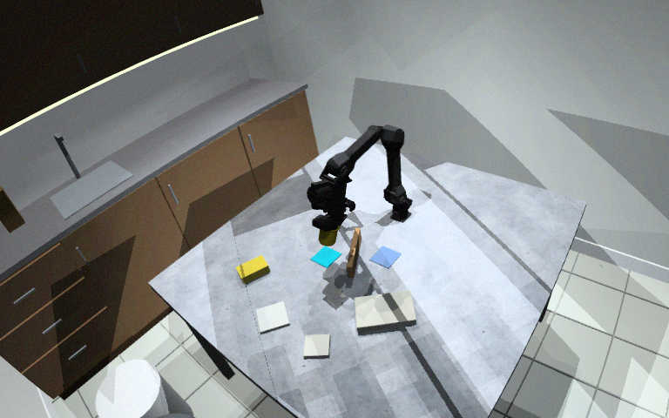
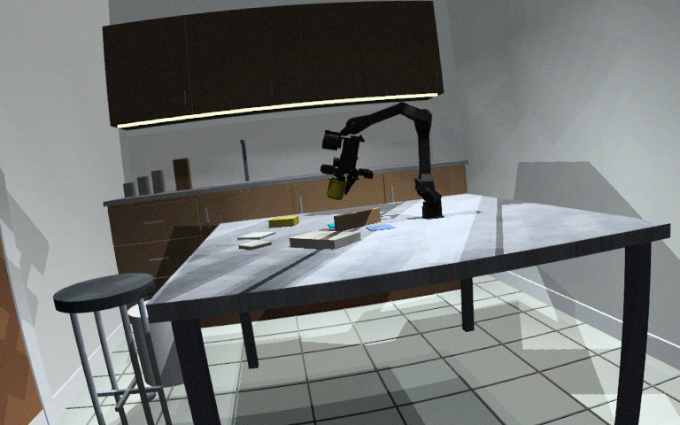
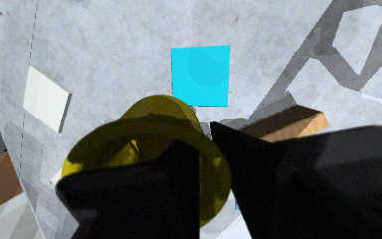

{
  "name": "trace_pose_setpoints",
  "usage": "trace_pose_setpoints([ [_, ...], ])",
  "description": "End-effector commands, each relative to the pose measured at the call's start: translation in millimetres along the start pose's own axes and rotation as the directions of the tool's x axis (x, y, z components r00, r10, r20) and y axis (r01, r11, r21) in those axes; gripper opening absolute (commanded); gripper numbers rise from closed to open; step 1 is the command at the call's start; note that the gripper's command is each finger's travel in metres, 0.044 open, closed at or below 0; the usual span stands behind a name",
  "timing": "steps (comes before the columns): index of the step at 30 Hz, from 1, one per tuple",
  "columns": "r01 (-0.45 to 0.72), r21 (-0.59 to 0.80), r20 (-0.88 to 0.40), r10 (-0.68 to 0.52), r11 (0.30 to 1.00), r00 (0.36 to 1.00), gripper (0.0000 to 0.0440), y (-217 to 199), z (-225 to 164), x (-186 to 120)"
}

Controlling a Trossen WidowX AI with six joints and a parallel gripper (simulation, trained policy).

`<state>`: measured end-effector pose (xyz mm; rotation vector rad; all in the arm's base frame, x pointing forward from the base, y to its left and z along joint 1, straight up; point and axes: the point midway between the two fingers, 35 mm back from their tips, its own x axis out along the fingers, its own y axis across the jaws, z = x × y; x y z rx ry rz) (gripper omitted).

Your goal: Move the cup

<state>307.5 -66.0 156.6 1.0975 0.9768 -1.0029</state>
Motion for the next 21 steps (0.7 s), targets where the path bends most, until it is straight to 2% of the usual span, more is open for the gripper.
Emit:
trace_pose_setpoints([
  [1, 0.002, 0.017, 0.017, -0.002, 1.0, 1.0, 0.0, 1, 12, 14],
  [14, 0.003, 0.044, 0.033, -0.004, 0.999, 0.999, 0.0002, -3, 27, 53],
  [21, 0.025, 0.05, 0.029, -0.026, 0.998, 0.999, 0.0018, -13, 26, 72],
])
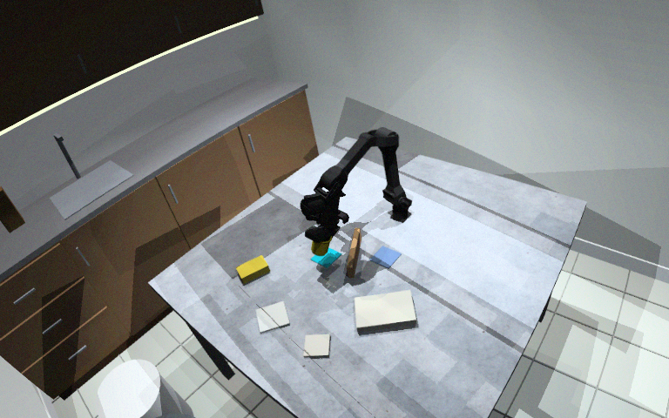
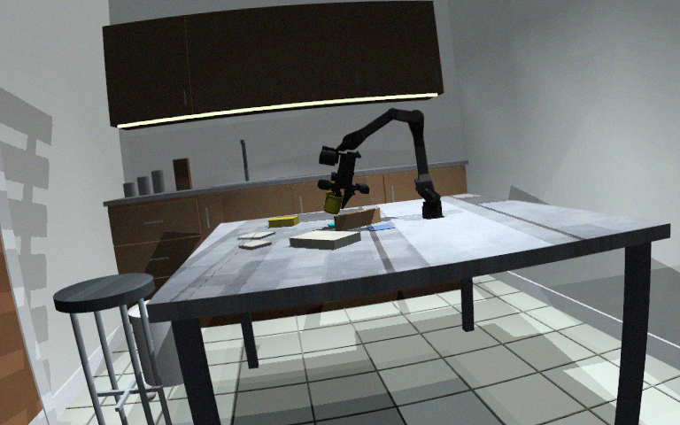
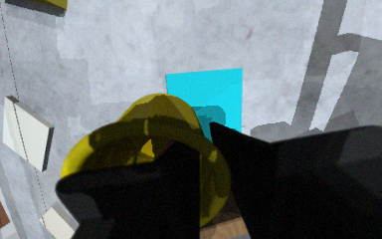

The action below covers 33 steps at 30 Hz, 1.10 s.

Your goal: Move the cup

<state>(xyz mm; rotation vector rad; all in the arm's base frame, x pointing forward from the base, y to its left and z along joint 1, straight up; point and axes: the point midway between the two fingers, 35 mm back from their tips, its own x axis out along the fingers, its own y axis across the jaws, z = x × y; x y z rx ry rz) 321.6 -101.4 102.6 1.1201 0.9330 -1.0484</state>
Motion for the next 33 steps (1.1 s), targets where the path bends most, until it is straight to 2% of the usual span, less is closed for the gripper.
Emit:
trace_pose_setpoints([
  [1, 0.028, 0.0, -0.001, -0.028, 1.0, 1.0, 0.0023, -10, -1, 14],
  [10, 0.081, 0.019, -0.012, -0.081, 0.997, 0.997, 0.0072, -28, -1, 26],
  [15, 0.054, 0.038, -0.01, -0.054, 0.998, 0.998, 0.0152, -25, 4, 25],
  [21, 0.012, 0.053, -0.006, -0.012, 0.999, 1.0, 0.0164, -20, 11, 19],
  [33, -0.043, 0.082, -0.031, 0.046, 0.996, 0.998, 0.0214, -24, 13, -8],
])
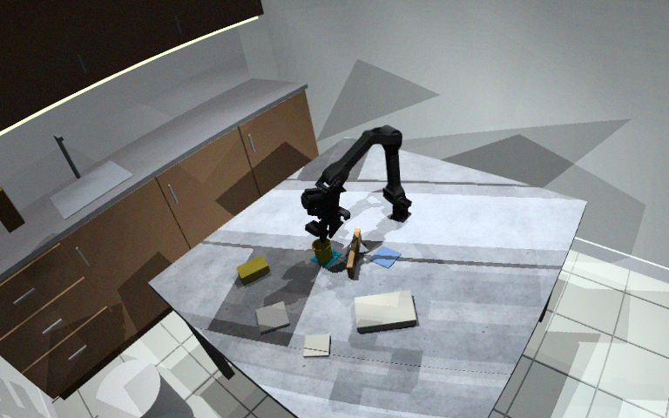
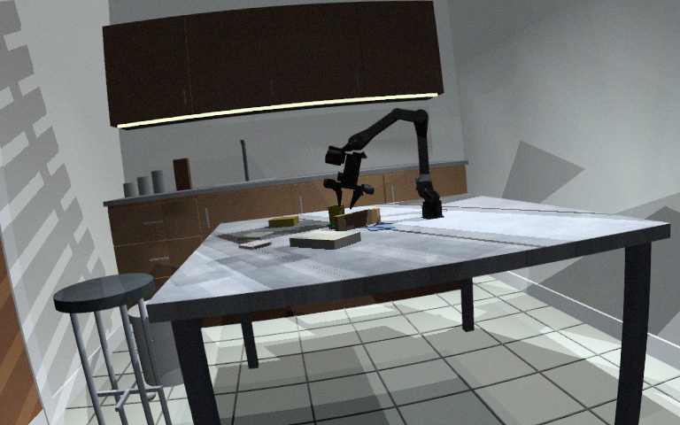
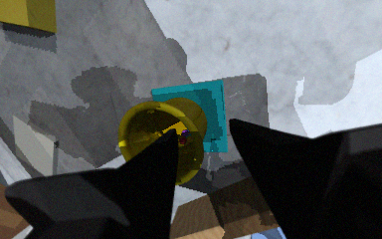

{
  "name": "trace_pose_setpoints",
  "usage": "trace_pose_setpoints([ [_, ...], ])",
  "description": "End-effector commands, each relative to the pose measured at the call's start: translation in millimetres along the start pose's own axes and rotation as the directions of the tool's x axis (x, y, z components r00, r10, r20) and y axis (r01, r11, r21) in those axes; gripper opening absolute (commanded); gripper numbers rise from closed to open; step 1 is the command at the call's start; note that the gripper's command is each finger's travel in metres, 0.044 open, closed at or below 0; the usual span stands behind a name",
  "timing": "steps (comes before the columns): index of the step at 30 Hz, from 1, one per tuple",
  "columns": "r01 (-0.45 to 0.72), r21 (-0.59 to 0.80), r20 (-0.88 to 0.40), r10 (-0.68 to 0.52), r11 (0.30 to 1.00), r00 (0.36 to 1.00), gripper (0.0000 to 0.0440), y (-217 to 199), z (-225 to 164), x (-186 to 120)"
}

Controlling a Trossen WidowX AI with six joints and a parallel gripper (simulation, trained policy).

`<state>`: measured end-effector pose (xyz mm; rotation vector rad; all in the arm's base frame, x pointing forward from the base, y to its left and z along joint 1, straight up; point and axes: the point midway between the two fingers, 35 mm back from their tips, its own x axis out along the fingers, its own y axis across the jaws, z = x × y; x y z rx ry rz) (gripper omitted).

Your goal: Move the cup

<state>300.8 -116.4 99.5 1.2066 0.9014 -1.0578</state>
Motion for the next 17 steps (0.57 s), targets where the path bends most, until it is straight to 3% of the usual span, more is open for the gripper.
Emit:
trace_pose_setpoints([
  [1, -0.023, 0.009, -0.01, 0.023, 1.0, 1.0, 0.0219, -2, 1, -12],
  [7, -0.062, 0.028, -0.004, 0.062, 0.998, 0.998, 0.0241, 0, 6, -32],
  [11, -0.095, 0.037, 0.01, 0.094, 0.995, 0.995, 0.0283, 3, 12, -48],
  [17, -0.122, 0.063, 0.025, 0.121, 0.991, 0.992, 0.0411, 6, 22, -67],
])
